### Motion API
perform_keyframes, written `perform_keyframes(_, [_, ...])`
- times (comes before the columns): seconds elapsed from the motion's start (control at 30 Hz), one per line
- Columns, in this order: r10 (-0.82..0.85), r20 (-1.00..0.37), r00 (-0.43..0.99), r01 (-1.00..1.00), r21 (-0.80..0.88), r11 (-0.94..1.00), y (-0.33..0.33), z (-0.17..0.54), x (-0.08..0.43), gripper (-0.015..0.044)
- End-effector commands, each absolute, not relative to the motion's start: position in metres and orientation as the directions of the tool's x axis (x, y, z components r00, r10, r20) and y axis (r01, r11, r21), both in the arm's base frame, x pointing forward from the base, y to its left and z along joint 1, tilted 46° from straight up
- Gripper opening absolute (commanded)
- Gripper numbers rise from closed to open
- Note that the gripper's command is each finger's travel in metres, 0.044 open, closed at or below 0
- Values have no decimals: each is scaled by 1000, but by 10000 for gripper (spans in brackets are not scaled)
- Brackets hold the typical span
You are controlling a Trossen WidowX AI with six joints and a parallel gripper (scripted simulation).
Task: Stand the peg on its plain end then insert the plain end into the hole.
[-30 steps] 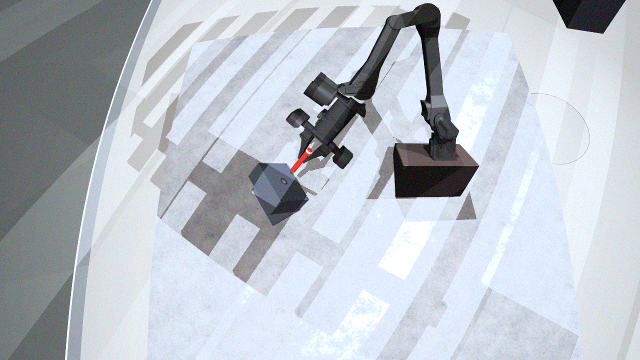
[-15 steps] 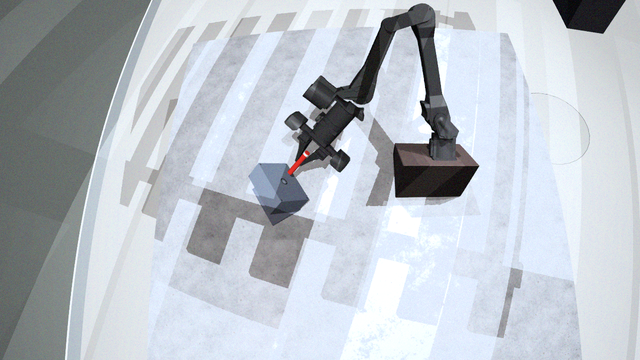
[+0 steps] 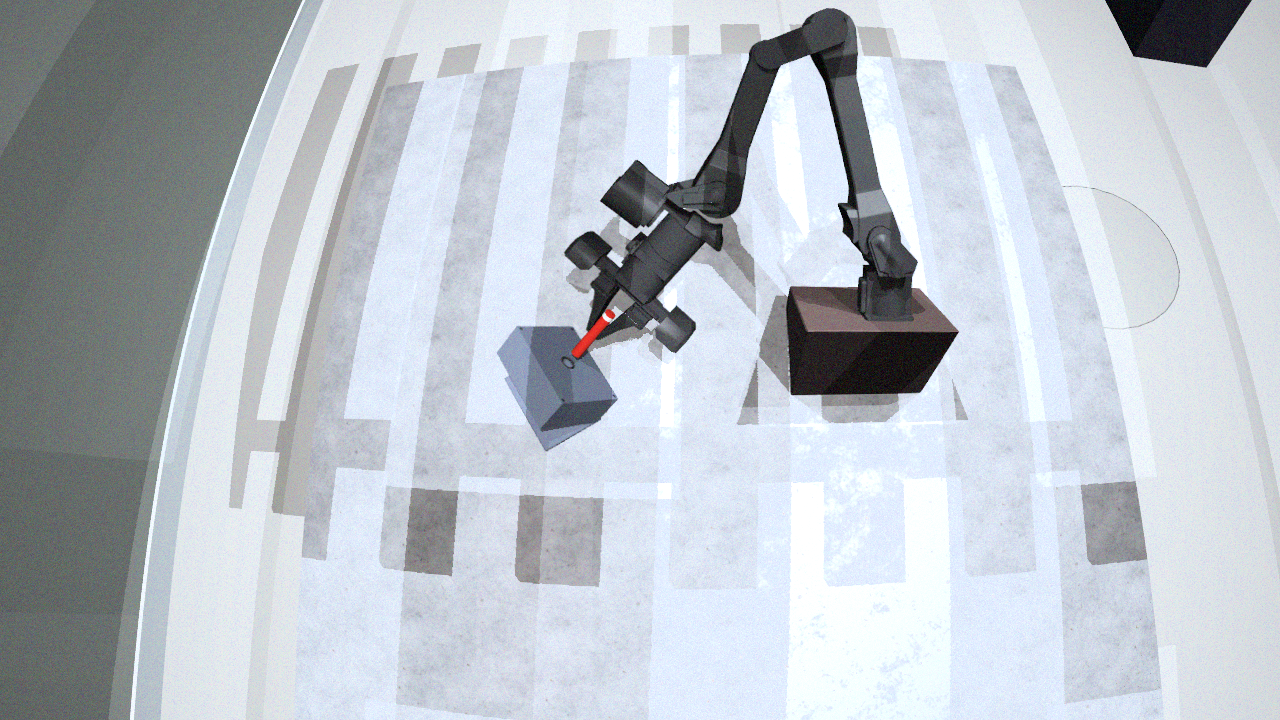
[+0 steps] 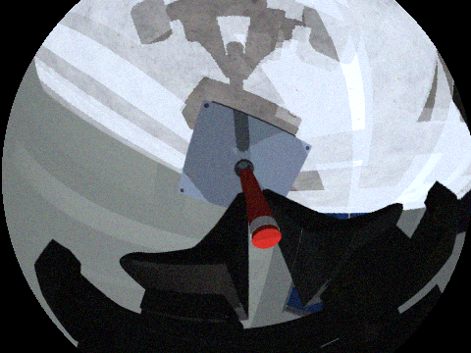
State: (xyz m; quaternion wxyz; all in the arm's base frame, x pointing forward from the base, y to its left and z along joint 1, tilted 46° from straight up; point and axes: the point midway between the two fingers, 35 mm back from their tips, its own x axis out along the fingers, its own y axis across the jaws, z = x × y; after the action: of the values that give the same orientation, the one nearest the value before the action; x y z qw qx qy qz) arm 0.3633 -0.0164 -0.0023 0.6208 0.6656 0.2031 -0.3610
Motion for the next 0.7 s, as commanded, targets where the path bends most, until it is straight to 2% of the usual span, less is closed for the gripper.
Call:
perform_keyframes(0.0, [-176, -733, 657, 719, 680, -145, -18, -7, 368, 0])
perform_keyframes(0.67, [-178, -733, 657, 718, 680, -147, -18, -8, 368, 0])
